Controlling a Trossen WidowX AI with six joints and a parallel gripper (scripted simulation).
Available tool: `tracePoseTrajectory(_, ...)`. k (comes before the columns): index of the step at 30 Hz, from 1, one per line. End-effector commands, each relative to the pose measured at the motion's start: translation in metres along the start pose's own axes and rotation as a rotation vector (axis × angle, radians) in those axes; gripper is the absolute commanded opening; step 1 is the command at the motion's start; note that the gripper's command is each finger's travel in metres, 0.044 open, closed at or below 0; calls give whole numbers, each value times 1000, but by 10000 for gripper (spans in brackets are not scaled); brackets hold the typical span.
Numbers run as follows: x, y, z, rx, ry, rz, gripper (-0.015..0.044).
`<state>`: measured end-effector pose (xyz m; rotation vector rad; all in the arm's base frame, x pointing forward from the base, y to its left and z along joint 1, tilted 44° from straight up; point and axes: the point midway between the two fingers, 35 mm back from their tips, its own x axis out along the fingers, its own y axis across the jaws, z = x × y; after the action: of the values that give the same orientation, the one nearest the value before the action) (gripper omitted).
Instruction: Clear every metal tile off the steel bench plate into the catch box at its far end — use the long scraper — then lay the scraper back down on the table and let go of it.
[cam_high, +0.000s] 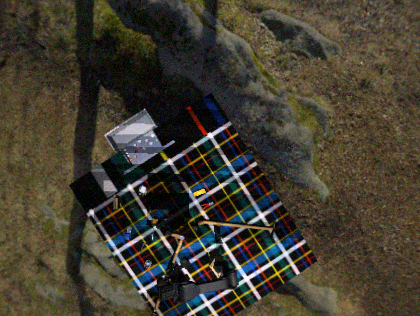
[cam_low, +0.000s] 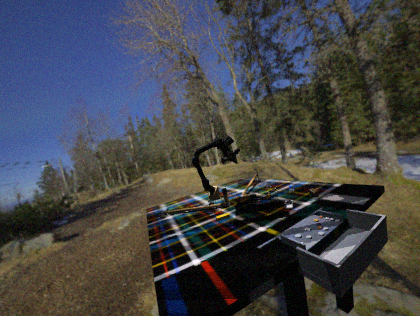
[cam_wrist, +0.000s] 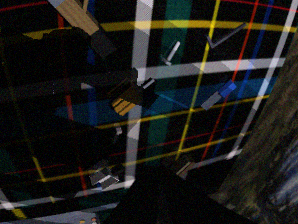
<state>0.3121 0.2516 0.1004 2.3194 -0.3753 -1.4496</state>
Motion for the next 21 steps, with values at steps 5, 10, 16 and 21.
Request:
tracePoseTrajectory(5, 18, 19, 3, -64, -77, 57, 0)
tracePoseTrajectory(10, 27, 32, 4, -102, -124, 88, 0)
tracePoseTrajectory(16, 37, 47, 7, -147, -183, 122, 0)
tracePoseTrajectory(21, 45, 60, 9, -184, -234, 146, 0)
